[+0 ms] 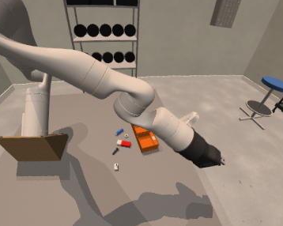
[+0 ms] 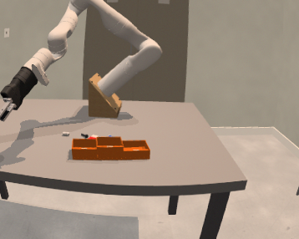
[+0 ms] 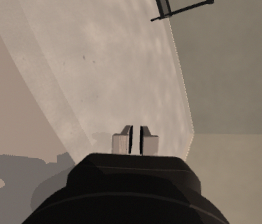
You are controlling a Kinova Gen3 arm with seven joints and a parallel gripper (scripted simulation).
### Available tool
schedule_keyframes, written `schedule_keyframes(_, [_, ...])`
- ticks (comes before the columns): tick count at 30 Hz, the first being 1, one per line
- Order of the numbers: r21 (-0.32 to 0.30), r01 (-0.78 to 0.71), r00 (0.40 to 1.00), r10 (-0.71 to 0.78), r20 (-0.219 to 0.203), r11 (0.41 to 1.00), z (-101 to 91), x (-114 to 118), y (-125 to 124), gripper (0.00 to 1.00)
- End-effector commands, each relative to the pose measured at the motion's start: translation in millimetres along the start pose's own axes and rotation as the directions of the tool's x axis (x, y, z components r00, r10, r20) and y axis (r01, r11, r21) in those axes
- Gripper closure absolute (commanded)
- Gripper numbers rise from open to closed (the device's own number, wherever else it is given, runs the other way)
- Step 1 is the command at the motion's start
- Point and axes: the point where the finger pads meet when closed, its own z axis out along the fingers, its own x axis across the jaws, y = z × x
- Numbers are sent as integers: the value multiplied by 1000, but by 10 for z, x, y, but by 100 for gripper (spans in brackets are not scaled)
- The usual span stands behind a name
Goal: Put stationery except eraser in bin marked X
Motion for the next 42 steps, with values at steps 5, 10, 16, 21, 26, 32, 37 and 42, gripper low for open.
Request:
schedule_keyframes(5, [82,270,960,-275,58,959,-119,-175,-330,69])
schedule_keyframes(10, [139,417,899,-430,81,898,-208,-347,-457,69])
schedule_keyframes(16, [213,559,803,-587,102,801,-363,-601,-587,69])
schedule_keyframes(21, [289,675,682,-724,107,679,-530,-805,-661,69])
schedule_keyframes(26, [358,750,561,-822,101,556,-686,-967,-695,69])
schedule_keyframes(32, [463,811,367,-928,72,356,-1003,-1233,-709,69])
schedule_keyframes(37, [523,822,241,-970,39,225,-1213,-1351,-698,69])
schedule_keyframes(42, [584,806,118,-993,-5,93,-1502,-1503,-677,69])
